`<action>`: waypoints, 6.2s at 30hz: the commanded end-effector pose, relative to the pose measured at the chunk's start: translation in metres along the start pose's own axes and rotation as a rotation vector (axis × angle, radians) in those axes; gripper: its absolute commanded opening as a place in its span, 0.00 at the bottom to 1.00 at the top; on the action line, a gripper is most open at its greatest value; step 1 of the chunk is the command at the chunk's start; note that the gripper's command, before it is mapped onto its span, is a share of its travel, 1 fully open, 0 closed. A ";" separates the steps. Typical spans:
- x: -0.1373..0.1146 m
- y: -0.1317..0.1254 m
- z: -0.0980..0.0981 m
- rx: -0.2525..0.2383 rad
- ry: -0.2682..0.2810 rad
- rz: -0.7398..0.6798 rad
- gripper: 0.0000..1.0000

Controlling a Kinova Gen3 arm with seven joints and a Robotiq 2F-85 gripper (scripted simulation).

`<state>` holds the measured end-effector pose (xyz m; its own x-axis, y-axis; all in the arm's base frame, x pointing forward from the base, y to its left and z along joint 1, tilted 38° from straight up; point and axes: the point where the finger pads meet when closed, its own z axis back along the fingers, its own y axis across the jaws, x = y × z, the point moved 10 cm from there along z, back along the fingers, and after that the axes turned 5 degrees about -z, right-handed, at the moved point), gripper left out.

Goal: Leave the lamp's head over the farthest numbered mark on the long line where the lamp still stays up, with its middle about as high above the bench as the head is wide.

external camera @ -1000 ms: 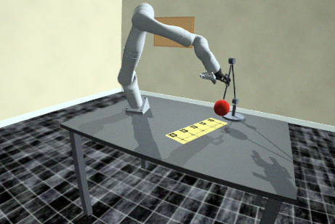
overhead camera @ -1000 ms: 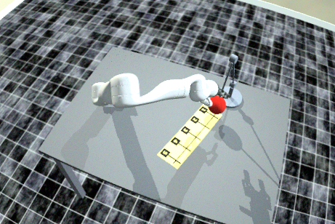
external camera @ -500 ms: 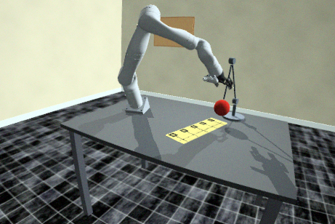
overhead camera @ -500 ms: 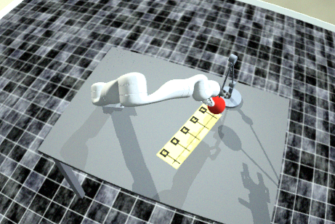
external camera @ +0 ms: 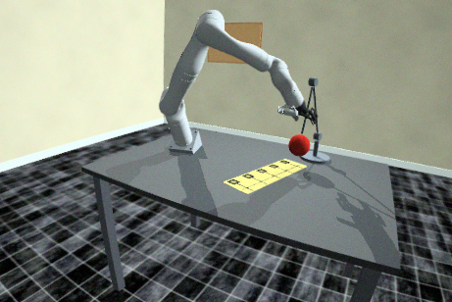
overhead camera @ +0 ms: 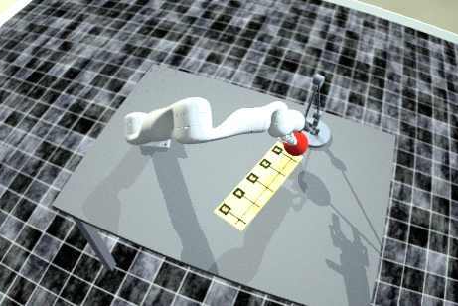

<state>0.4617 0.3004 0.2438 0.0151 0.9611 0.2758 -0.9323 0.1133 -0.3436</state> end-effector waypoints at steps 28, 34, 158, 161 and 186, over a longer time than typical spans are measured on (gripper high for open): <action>0.001 0.007 -0.014 0.020 0.011 0.006 0.00; 0.001 0.007 -0.014 0.019 0.011 0.006 0.00; -0.054 0.004 0.030 0.028 0.013 0.007 1.00; -0.054 0.004 0.030 0.028 0.013 0.007 1.00; -0.054 0.004 0.030 0.028 0.013 0.007 1.00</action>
<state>0.4465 0.2403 0.2538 0.0145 0.9655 0.2601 -0.9425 0.1000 -0.3188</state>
